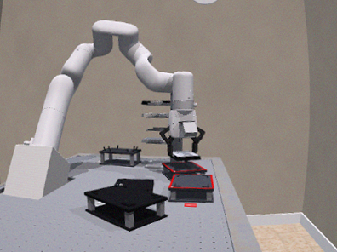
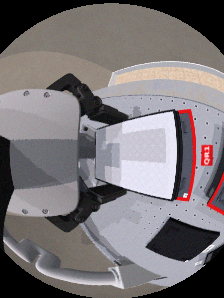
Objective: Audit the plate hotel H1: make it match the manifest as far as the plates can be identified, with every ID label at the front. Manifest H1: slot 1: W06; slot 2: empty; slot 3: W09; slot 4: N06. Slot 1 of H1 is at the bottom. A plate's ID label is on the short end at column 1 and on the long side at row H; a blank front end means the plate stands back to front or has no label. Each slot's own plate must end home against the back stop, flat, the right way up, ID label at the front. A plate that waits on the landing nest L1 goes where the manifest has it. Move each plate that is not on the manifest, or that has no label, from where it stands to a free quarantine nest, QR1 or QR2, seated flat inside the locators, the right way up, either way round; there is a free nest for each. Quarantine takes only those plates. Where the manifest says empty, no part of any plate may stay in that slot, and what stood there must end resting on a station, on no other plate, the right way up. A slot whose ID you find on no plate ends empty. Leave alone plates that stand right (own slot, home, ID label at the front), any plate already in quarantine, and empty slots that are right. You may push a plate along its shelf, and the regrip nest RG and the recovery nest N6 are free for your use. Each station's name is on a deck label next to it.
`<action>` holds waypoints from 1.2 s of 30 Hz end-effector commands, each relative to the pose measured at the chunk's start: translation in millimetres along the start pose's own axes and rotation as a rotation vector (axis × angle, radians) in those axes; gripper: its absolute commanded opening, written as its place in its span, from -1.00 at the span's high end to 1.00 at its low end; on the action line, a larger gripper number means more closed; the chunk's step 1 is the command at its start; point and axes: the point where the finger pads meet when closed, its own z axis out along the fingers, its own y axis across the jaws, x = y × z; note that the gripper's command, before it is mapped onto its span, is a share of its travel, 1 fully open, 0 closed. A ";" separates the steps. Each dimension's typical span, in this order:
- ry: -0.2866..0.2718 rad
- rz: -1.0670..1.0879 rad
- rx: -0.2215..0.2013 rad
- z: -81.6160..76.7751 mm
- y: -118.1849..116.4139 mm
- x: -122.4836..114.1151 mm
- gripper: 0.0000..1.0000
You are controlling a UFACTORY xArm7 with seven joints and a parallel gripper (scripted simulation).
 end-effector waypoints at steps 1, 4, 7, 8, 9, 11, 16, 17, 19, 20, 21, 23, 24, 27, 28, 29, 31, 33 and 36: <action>0.001 0.000 0.004 4.8 -1.2 0.5 1.00; 0.001 0.000 0.003 9.9 -1.2 0.5 1.00; 0.001 0.000 0.003 14.9 -1.2 0.5 1.00; 0.001 0.000 0.003 16.5 -1.2 0.5 1.00; 0.001 0.000 0.003 17.5 -1.2 0.5 1.00; 0.001 0.000 0.003 17.5 -1.2 0.5 1.00; 0.001 0.000 0.003 17.5 -1.2 0.5 1.00; 0.001 0.000 0.003 17.5 -1.2 0.5 1.00; 0.001 0.000 0.003 17.5 -1.2 0.5 1.00; 0.001 0.000 0.003 17.5 -1.2 0.5 1.00; 0.001 0.000 0.003 17.5 -1.2 0.5 1.00; 0.001 0.000 0.003 17.5 -1.2 0.5 1.00; 0.001 0.000 0.003 17.5 -1.2 0.5 1.00; 0.001 0.000 0.004 17.5 -1.2 0.5 1.00; 0.001 0.000 0.004 17.5 -1.2 0.5 1.00; 0.001 0.000 0.004 17.5 -1.2 0.5 1.00; 0.001 0.000 0.003 18.8 -1.2 0.5 1.00; 0.001 0.000 0.003 20.2 -1.2 0.5 1.00; 0.001 0.000 0.003 22.2 -1.2 0.5 1.00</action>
